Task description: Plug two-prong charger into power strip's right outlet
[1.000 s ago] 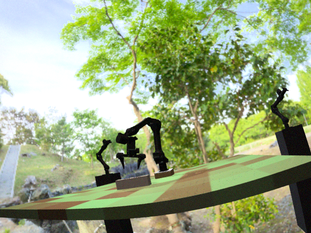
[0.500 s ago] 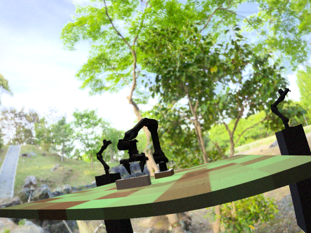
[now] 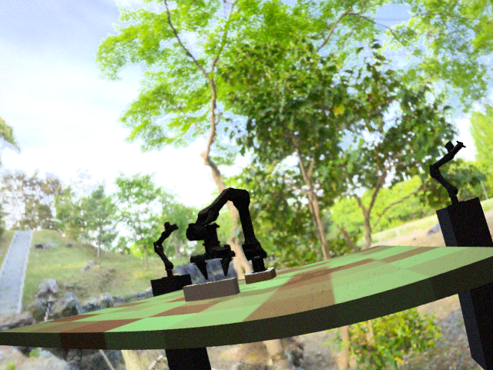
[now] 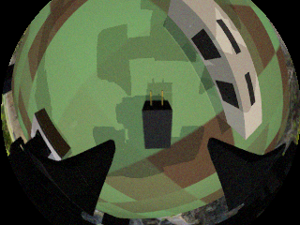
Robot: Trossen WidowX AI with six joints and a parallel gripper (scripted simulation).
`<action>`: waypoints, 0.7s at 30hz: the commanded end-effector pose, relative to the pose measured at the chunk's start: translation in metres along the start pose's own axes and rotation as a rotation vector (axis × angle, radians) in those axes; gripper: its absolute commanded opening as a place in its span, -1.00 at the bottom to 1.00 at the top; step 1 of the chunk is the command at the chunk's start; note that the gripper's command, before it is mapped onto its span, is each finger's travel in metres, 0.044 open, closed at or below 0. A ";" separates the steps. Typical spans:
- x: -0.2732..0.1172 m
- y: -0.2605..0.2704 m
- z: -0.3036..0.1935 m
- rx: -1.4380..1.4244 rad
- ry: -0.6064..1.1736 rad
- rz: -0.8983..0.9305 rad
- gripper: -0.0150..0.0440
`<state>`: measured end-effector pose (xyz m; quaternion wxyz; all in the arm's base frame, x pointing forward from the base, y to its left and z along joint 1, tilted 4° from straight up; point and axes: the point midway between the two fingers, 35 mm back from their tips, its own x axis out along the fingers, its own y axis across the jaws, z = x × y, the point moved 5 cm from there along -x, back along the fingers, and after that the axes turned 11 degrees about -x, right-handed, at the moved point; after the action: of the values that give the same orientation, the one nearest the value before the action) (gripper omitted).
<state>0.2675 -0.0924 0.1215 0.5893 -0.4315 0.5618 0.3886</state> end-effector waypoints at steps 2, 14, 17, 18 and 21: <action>0.010 0.002 0.000 -0.004 0.004 0.017 1.00; 0.028 0.002 0.001 -0.004 0.004 0.017 1.00; 0.033 0.002 0.002 -0.004 0.004 0.017 1.00; 0.035 0.002 0.002 -0.004 0.004 0.017 1.00; 0.040 0.002 0.002 -0.004 0.004 0.017 1.00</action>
<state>0.2711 -0.0916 0.0919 0.5877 -0.4333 0.5606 0.3907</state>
